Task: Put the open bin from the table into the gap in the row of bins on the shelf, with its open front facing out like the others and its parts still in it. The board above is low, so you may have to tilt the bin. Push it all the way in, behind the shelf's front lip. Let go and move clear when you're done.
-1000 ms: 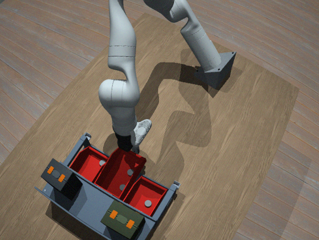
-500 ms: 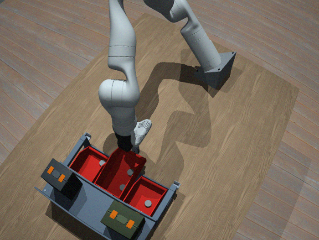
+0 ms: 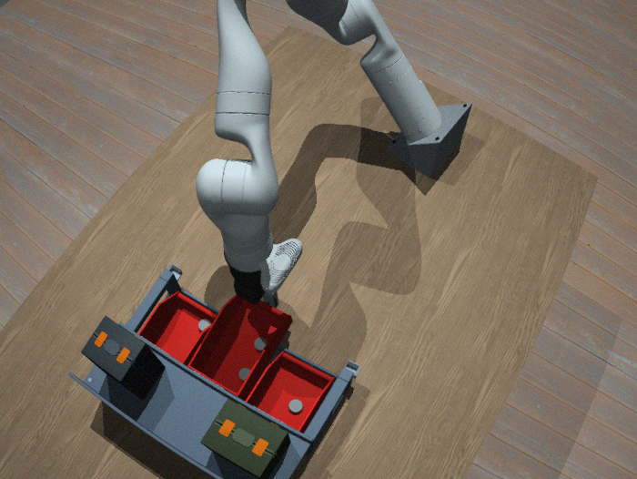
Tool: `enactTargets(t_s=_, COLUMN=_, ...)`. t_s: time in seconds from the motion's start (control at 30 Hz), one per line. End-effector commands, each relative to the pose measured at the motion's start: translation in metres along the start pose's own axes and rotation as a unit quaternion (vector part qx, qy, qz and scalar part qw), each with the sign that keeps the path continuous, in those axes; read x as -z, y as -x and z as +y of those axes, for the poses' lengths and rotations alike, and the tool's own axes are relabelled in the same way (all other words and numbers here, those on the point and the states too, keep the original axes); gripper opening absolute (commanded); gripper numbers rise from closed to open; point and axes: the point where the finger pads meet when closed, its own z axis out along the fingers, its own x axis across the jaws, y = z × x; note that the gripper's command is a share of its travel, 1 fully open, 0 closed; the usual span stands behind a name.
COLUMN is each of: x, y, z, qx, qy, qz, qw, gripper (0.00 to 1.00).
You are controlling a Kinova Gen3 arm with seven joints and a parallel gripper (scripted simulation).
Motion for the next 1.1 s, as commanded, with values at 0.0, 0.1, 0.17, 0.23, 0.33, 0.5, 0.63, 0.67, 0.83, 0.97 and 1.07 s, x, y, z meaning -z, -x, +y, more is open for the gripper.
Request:
enactTargets(t_s=0.0, x=0.001, y=-0.001, z=0.000, qx=0.000, qy=0.000, qz=0.001, qw=1.000, gripper=0.00)
enactTargets(t_s=0.1, x=0.001, y=-0.001, z=0.000, qx=0.000, qy=0.000, qz=0.001, qw=1.000, gripper=0.00)
enactTargets(t_s=0.17, x=0.001, y=-0.002, z=0.000, qx=0.000, qy=0.000, qz=0.001, qw=1.000, gripper=0.00)
enactTargets(t_s=0.23, x=0.001, y=-0.003, z=0.000, qx=0.000, qy=0.000, qz=0.001, qw=1.000, gripper=0.00)
enactTargets(t_s=0.33, x=0.001, y=-0.004, z=0.000, qx=0.000, qy=0.000, qz=0.001, qw=1.000, gripper=0.00)
enactTargets(t_s=0.5, x=0.001, y=-0.005, z=0.000, qx=0.000, qy=0.000, qz=0.001, qw=1.000, gripper=0.00)
enactTargets(t_s=0.63, x=0.001, y=-0.006, z=0.000, qx=0.000, qy=0.000, qz=0.001, qw=1.000, gripper=0.00)
enactTargets(t_s=0.67, x=0.001, y=-0.007, z=0.000, qx=0.000, qy=0.000, qz=0.001, qw=1.000, gripper=0.00)
enactTargets(t_s=0.83, x=0.001, y=-0.009, z=0.000, qx=0.000, qy=0.000, qz=0.001, qw=1.000, gripper=0.00)
enactTargets(t_s=0.97, x=0.001, y=-0.012, z=0.000, qx=0.000, qy=0.000, qz=0.001, qw=1.000, gripper=0.00)
enactTargets(t_s=1.07, x=0.001, y=-0.013, z=0.000, qx=0.000, qy=0.000, qz=0.001, qw=1.000, gripper=0.00)
